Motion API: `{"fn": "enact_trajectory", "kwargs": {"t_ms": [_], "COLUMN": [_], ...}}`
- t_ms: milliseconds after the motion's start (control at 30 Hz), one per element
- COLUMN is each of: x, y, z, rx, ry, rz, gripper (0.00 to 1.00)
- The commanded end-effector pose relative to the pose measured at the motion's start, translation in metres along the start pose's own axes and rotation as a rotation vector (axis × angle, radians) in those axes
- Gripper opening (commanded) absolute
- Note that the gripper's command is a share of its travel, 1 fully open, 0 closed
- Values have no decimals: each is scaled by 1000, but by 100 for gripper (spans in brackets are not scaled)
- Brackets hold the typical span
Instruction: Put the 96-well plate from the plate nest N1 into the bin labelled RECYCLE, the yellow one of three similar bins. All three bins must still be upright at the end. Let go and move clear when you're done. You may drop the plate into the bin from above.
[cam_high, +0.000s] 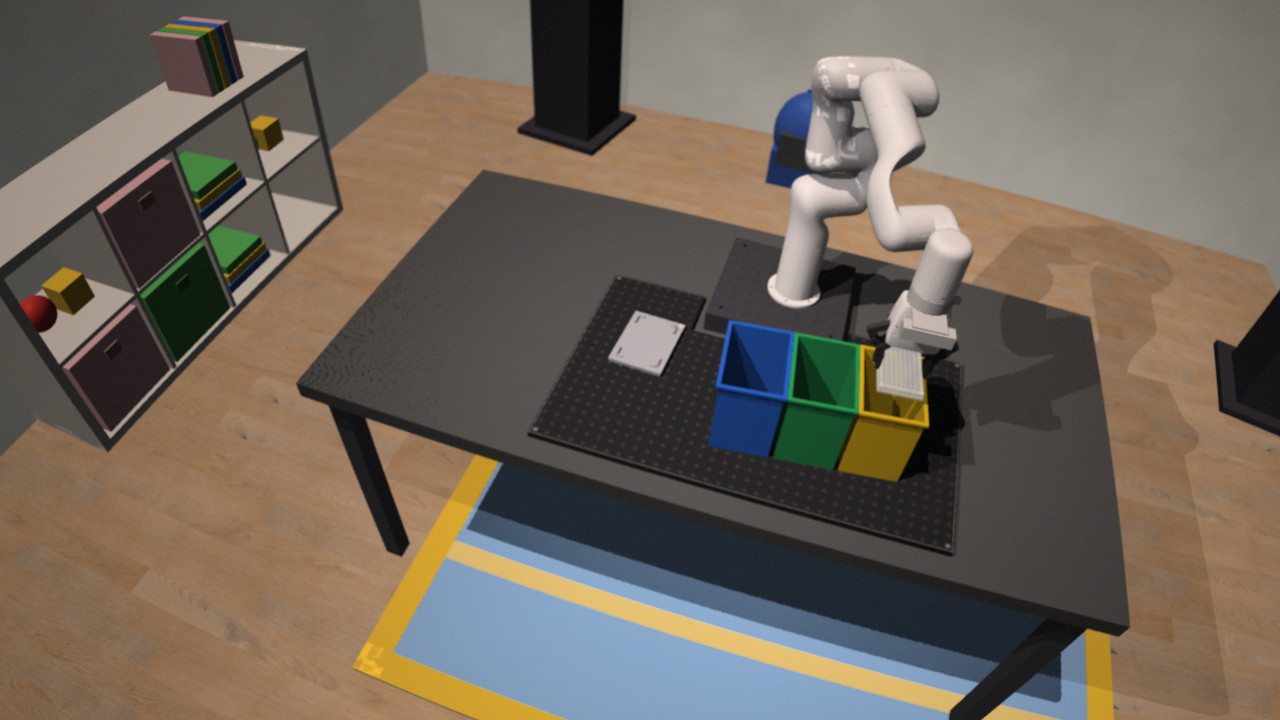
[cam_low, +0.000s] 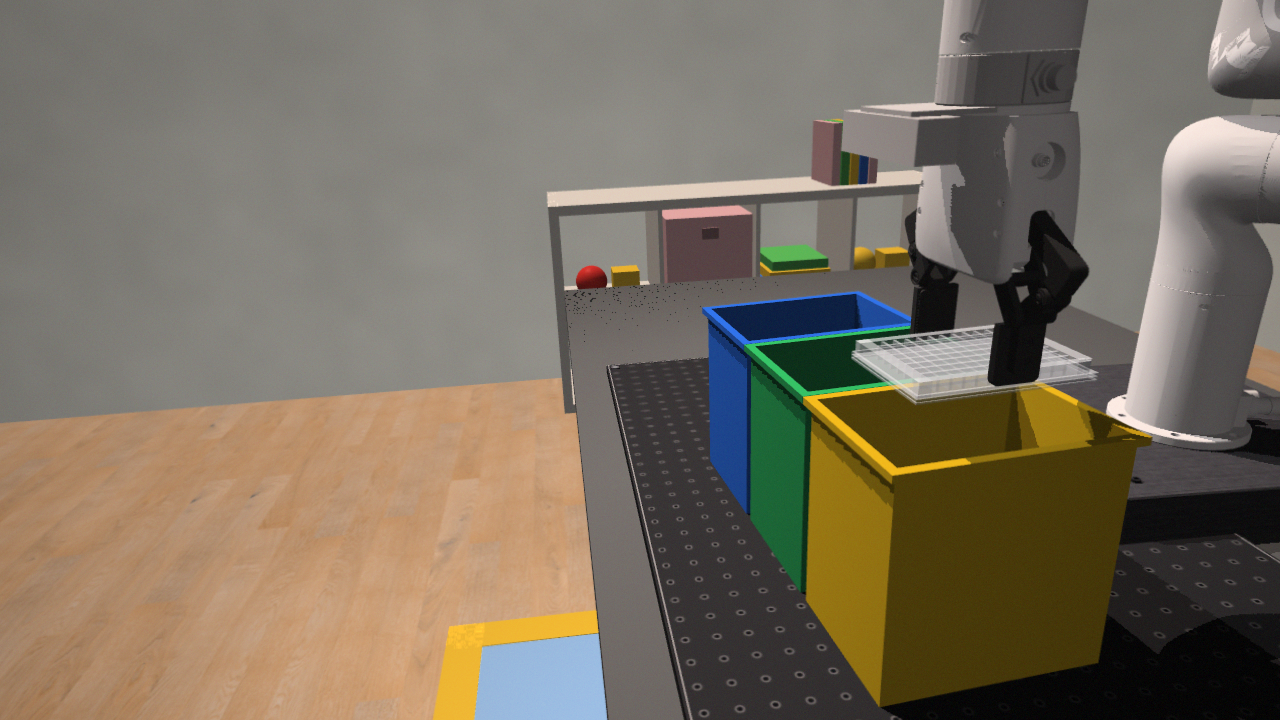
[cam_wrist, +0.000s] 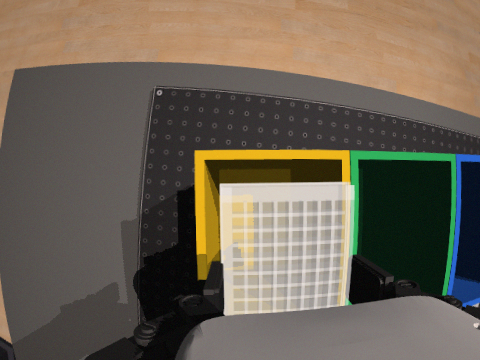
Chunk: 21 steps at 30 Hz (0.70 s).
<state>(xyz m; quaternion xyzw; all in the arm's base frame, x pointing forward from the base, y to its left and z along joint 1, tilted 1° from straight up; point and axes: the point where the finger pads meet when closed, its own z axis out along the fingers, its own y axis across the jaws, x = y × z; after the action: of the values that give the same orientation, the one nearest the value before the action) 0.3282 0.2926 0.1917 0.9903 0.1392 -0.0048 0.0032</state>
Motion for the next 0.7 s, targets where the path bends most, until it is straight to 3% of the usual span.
{"fn": "enact_trajectory", "kwargs": {"t_ms": [0,667], "x": [1,1], "y": [-1,-1], "z": [5,10], "rx": [2,2], "ry": [4,4], "rz": [0,0], "gripper": [0,0]}}
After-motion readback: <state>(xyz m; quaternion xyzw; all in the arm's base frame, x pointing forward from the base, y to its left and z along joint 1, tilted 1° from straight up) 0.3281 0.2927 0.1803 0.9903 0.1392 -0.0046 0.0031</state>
